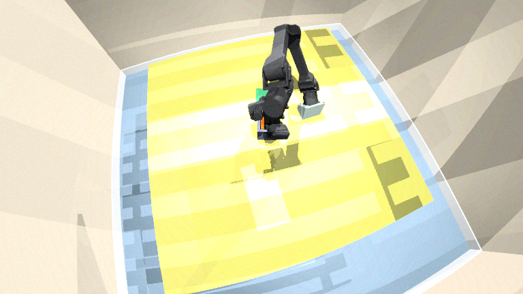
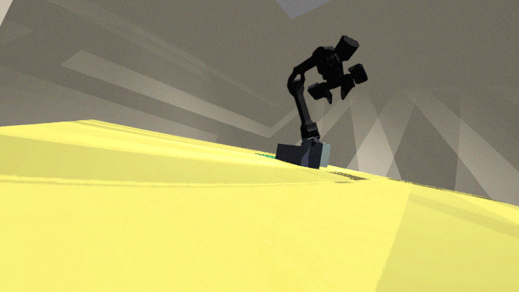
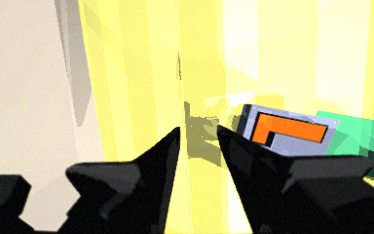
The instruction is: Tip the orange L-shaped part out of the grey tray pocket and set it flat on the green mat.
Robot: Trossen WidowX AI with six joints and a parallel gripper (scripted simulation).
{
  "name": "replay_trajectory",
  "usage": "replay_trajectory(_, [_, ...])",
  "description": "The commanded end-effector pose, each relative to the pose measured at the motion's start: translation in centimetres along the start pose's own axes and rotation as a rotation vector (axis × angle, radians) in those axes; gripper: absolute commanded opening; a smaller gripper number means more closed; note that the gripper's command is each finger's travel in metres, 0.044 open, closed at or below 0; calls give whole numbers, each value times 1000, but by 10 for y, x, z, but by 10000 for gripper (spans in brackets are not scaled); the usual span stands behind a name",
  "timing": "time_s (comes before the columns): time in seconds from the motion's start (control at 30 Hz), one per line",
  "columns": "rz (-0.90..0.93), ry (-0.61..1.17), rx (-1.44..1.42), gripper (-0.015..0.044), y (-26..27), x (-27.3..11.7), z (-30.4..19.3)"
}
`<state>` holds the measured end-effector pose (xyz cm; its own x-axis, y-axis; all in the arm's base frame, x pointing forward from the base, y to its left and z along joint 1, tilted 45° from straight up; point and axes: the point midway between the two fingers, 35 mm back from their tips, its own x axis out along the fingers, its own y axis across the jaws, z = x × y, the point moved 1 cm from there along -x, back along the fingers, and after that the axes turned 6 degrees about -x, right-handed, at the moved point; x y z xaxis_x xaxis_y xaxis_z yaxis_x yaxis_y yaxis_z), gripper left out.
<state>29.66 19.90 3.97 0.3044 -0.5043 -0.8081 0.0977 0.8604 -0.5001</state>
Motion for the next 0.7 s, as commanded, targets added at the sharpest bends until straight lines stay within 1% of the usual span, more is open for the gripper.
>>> replay_trajectory(0.0, [-218, 242, 141, 180, -60, 38, -23])
replay_trajectory(0.1, [-289, 314, 187, 180, -79, 45, -30])
replay_trajectory(0.47, [-289, 314, 188, 180, -80, 47, -31])
replay_trajectory(0.53, [-289, 314, 188, 180, -82, 58, -33])
replay_trajectory(0.67, [-290, 312, 188, 180, -92, 95, -46])
